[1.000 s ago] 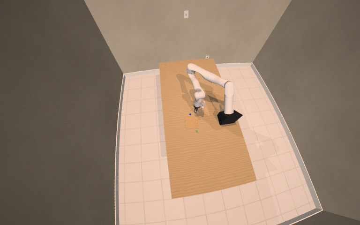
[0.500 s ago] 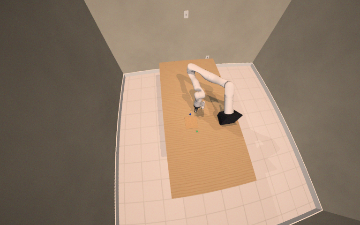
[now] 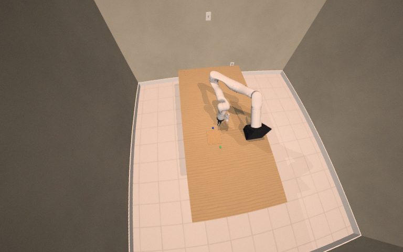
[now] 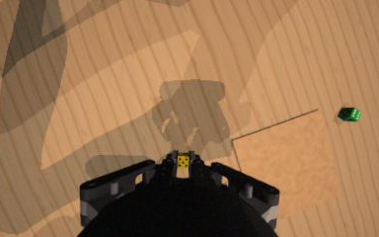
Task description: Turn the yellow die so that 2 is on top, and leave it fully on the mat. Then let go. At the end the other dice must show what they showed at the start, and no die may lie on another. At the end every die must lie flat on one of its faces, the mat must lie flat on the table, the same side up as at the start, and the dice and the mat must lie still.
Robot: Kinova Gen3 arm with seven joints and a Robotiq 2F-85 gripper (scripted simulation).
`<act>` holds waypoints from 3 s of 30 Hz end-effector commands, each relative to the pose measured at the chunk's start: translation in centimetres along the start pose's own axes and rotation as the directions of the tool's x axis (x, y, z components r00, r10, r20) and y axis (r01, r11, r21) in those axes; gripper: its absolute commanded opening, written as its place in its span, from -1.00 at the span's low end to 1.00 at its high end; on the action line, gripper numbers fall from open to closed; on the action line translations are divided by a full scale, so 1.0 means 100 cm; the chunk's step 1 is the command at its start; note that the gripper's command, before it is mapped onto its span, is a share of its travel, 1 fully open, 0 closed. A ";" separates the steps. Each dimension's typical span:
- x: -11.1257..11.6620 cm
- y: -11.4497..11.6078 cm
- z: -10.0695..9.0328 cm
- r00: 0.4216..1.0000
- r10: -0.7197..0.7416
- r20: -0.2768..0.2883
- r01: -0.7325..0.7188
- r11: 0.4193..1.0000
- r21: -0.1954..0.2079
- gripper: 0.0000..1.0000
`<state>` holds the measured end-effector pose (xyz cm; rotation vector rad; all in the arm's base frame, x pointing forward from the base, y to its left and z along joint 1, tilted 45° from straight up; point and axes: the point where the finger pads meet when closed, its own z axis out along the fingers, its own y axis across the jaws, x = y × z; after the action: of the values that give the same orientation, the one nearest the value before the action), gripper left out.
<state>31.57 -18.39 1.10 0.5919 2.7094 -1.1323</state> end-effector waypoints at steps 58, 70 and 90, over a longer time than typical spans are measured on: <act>-0.002 0.002 -0.099 1.000 0.013 0.004 -0.013 1.000 -0.006 -0.78; -0.002 0.002 -0.099 0.995 0.105 0.003 -0.105 0.995 -0.006 -0.78; -0.002 0.003 -0.096 0.827 0.562 0.000 -0.562 0.827 -0.006 -0.78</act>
<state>32.08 -11.65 7.76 1.1927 2.3411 -0.9795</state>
